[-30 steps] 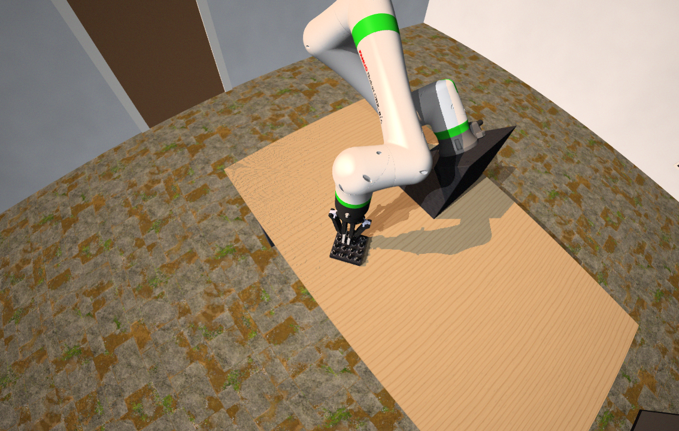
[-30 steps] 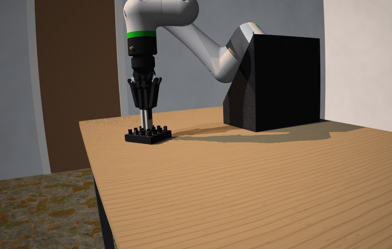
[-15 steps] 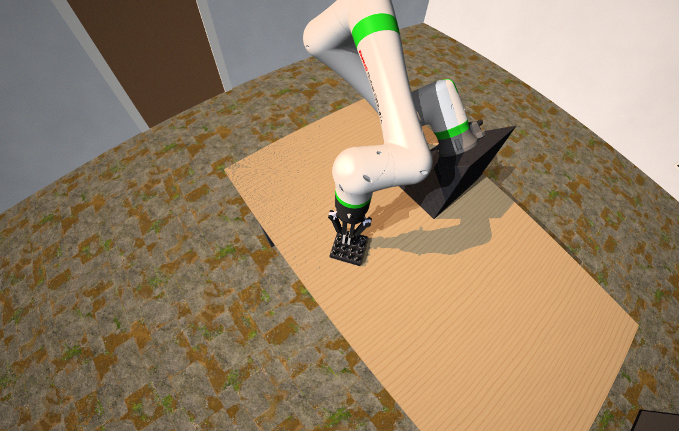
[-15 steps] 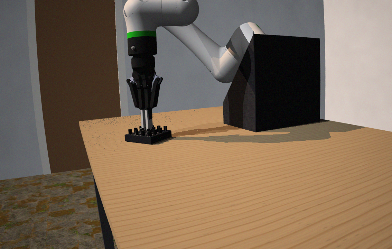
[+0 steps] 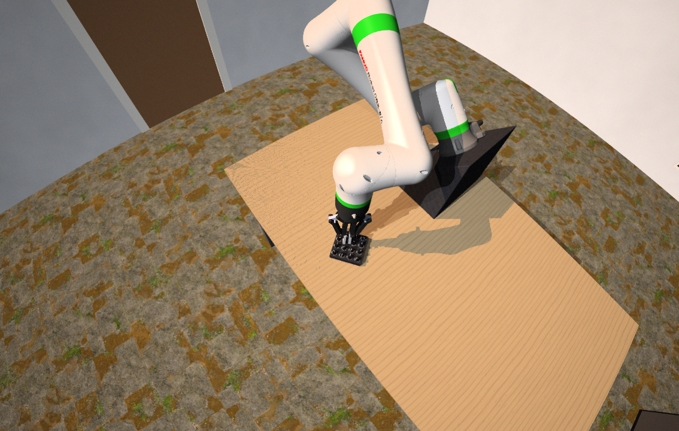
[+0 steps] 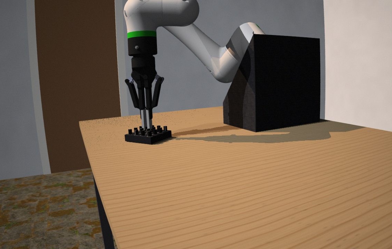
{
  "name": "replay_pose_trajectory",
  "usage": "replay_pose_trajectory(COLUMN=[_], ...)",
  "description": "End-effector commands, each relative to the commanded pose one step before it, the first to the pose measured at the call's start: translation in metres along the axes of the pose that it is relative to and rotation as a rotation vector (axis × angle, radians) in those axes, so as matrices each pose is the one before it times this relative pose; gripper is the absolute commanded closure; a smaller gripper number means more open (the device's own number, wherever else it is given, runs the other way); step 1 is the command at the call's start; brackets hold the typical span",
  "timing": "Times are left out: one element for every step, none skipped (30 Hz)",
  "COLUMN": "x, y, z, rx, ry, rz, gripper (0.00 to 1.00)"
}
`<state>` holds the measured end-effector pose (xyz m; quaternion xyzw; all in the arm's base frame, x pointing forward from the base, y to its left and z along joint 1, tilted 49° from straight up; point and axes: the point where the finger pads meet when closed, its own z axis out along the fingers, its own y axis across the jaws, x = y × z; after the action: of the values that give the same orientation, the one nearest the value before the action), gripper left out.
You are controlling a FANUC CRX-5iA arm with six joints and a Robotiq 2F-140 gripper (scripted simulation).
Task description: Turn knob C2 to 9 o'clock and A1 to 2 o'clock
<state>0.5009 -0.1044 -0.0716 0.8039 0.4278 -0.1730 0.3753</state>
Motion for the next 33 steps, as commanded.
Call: replay_pose_trajectory(x=[0.00019, 0.00000, 0.00000, 0.00000, 0.00000, 0.00000, 0.00000, 0.00000, 0.00000, 0.00000, 0.00000, 0.00000, 0.00000, 0.00000, 0.00000, 0.00000, 0.00000, 0.00000, 0.00000, 0.00000, 0.00000, 0.00000, 0.00000, 0.00000, 0.00000, 0.00000, 0.00000, 0.00000, 0.00000, 0.00000, 0.00000, 0.00000, 0.00000], y=[0.00006, 0.00000, 0.00000, 0.00000, 0.00000, 0.00000, 0.00000, 0.00000, 0.00000, 0.00000, 0.00000, 0.00000, 0.00000, 0.00000, 0.00000, 0.00000, 0.00000, 0.00000, 0.00000, 0.00000, 0.00000, 0.00000, 0.00000, 0.00000, 0.00000, 0.00000, 0.00000, 0.00000, 0.00000, 0.00000, 0.00000, 0.00000, 0.00000], z=[-0.00020, 0.00000, 0.00000, 0.00000, 0.00000, 0.00000, 0.00000, 0.00000, 0.00000, 0.00000, 0.00000, 0.00000, 0.00000, 0.00000, 0.00000, 0.00000, 0.00000, 0.00000, 0.00000, 0.00000, 0.00000, 0.00000, 0.00000, 0.00000, 0.00000, 0.00000, 0.00000, 0.00000, 0.00000, 0.00000, 0.00000, 0.00000, 0.00000], rx=[0.00290, 0.00000, 0.00000, 0.00000, 0.00000, 0.00000, 0.00000, 0.00000, 0.00000, 0.00000, 0.00000, 0.00000, 0.00000, 0.00000, 0.00000, 0.00000, 0.00000, 0.00000, 0.00000, 0.00000, 0.00000, 0.00000, 0.00000, 0.00000, 0.00000, 0.00000, 0.00000, 0.00000, 0.00000, 0.00000, 0.00000, 0.00000, 0.00000], ry=[0.00023, 0.00000, 0.00000, 0.00000, 0.00000, 0.00000, 0.00000, 0.00000, 0.00000, 0.00000, 0.00000, 0.00000, 0.00000, 0.00000, 0.00000, 0.00000, 0.00000, 0.00000, 0.00000, 0.00000, 0.00000, 0.00000, 0.00000, 0.00000, 0.00000, 0.00000, 0.00000, 0.00000, 0.00000, 0.00000, 0.00000, 0.00000, 0.00000], rz=[-0.05694, -0.02348, -0.02392, -0.02434, -0.02473, -0.02509, -0.02542, -0.02572, -0.02600, -0.02624, -0.02645, -0.02662, -0.02677, -0.02688, 0.00000, 0.00000, -0.02697, -0.02702, -0.02703, -0.02702, -0.02697, -0.02688, -0.02677, -0.02662, -0.02645, -0.02624, -0.02600, -0.02572, -0.02542, -0.02509, -0.02473, 0.00000, 0.00000], gripper=[0.95, 0.95, 0.95, 0.95, 0.95, 0.95, 0.95, 0.95, 0.95, 0.95, 0.95, 0.95, 0.95, 0.95, 0.95, 0.95, 0.95, 0.95, 0.95, 0.95, 0.95, 0.95, 0.95, 0.95, 0.95, 0.95, 0.95, 0.95, 0.95, 0.95, 0.95, 0.95, 0.95])
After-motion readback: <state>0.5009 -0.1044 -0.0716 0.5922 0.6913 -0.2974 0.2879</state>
